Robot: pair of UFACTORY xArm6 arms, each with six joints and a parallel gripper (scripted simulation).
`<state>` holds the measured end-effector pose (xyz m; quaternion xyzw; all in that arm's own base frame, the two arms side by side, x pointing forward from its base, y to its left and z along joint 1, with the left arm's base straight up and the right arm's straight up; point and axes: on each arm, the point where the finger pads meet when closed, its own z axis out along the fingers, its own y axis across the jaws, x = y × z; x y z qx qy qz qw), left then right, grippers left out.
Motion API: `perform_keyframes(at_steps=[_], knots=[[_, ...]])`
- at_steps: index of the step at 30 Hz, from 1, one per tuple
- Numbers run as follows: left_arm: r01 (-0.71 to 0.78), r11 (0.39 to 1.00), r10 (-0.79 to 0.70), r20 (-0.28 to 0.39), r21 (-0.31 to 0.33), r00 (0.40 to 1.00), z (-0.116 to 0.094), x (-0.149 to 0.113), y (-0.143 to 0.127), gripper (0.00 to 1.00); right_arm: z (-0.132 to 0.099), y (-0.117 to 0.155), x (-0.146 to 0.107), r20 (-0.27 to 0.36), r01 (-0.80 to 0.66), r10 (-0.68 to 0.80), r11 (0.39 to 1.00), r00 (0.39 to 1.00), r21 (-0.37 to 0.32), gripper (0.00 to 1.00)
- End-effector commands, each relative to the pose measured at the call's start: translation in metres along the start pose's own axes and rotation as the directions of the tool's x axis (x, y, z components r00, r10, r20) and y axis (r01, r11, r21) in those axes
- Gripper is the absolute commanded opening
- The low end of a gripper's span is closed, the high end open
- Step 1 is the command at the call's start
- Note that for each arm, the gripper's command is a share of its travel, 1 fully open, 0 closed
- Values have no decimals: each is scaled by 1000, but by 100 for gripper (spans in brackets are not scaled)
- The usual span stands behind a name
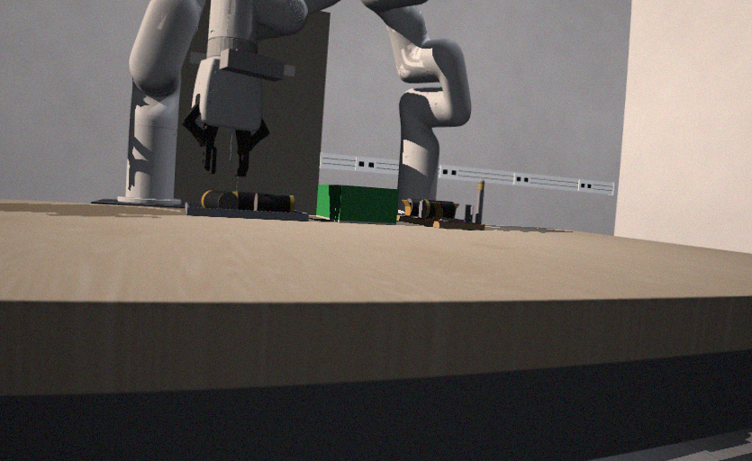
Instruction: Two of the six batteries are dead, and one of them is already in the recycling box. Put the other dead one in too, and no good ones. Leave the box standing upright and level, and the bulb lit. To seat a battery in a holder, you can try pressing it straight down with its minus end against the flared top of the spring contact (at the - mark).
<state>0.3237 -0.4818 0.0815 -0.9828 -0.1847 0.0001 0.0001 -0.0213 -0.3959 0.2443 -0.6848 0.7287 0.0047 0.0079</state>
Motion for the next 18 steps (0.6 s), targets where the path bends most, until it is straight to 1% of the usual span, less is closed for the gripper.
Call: perform_keyframes(at_steps=[1,5,11,18], knots=[[-2,1000,2,-1,-18,1000,-7,0,5,51,-6,0,3,-18,9,-9,1000,1000,-4,100],[-2,1000,2,-1,-18,1000,-2,0,5,51,-6,0,3,-18,9,-9,1000,1000,-4,100],[-2,1000,2,-1,-18,1000,23,1,5,51,-6,0,3,-18,9,-9,1000,1000,-4,100],[-2,1000,2,-1,-18,1000,28,1,5,51,-6,0,3,-18,9,-9,1000,1000,-4,100]])
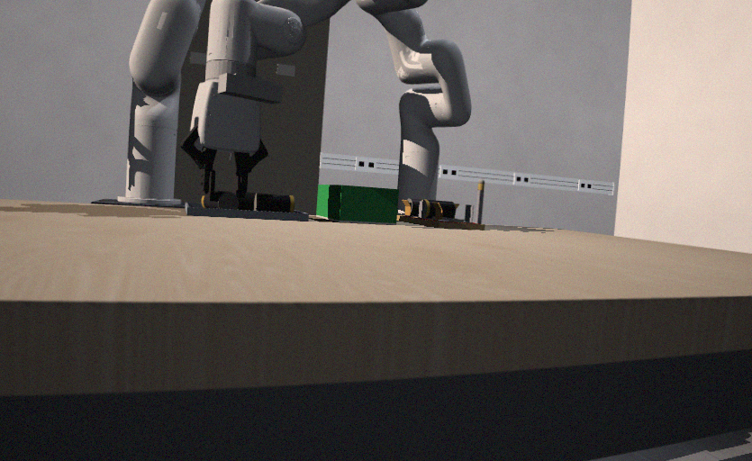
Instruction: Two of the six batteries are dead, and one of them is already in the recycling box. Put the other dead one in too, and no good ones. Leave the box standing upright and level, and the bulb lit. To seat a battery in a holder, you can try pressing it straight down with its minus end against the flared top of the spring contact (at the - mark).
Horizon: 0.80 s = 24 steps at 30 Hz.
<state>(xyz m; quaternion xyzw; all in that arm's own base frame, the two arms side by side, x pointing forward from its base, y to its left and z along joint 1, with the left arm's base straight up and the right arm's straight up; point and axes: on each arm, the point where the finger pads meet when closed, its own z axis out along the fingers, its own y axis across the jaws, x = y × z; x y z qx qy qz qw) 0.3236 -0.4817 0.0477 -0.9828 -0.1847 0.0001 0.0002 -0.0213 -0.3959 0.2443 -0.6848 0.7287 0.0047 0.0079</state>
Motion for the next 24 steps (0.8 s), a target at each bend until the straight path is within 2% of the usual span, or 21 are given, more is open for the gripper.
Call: perform_keyframes(at_steps=[1,10,20,21,24], knots=[[-2,1000,2,-1,-18,1000,-6,1,5,51,-6,0,3,-18,9,-9,1000,1000,-4,100],[-1,1000,1,-1,-18,1000,4,1,6,51,-6,0,3,-18,9,-9,1000,1000,-4,100],[-1,1000,1,-1,-18,1000,4,1,6,51,-6,0,3,-18,9,-9,1000,1000,-4,100],[-1,1000,1,-1,-18,1000,4,1,6,28,-6,0,3,-18,9,-9,1000,1000,-4,100],[-1,1000,1,-1,-18,1000,4,1,6,28,-6,0,3,-18,9,-9,1000,1000,-4,100]])
